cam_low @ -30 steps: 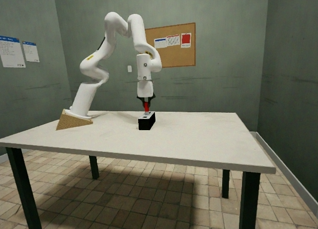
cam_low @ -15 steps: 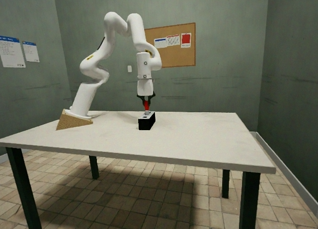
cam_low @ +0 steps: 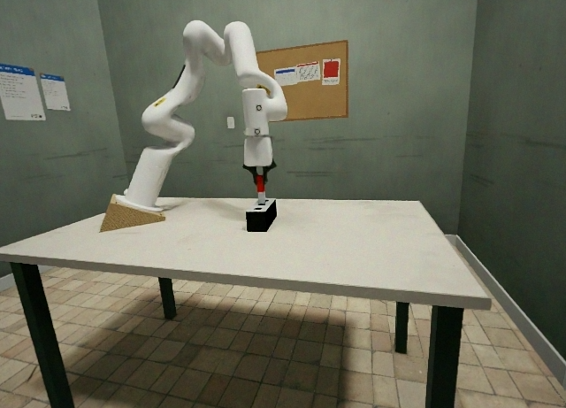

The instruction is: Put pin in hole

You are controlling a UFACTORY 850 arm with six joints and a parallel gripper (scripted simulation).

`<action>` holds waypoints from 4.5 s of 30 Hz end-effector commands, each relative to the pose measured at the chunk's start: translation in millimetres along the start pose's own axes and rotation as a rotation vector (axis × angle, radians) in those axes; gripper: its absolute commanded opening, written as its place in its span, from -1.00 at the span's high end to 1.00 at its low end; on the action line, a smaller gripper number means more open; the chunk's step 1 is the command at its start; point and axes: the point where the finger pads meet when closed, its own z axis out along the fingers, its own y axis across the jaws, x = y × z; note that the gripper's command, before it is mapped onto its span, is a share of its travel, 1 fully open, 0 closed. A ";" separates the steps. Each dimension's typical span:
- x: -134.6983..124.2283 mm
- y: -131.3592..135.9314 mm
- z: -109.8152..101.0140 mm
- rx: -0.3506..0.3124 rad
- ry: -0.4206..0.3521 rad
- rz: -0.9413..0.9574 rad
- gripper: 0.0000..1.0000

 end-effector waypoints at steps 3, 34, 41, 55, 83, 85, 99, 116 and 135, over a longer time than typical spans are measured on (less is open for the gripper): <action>0.1 0.4 -15.7 -0.002 -0.001 0.000 1.00; 0.0 0.5 -115.4 -0.002 -0.001 0.000 1.00; -0.4 1.1 -141.1 -0.005 0.002 -0.001 1.00; 59.9 -1.3 -140.7 -0.005 0.002 -0.001 1.00; 60.8 -0.9 -28.1 -0.005 0.003 -0.002 1.00; 60.8 -0.9 -28.1 -0.005 0.003 -0.002 1.00; 60.4 -1.3 -8.0 -0.005 0.003 -0.001 1.00; 60.4 -1.3 -8.4 -0.005 0.002 -0.001 1.00; 60.4 -1.3 -8.4 -0.005 0.002 -0.001 1.00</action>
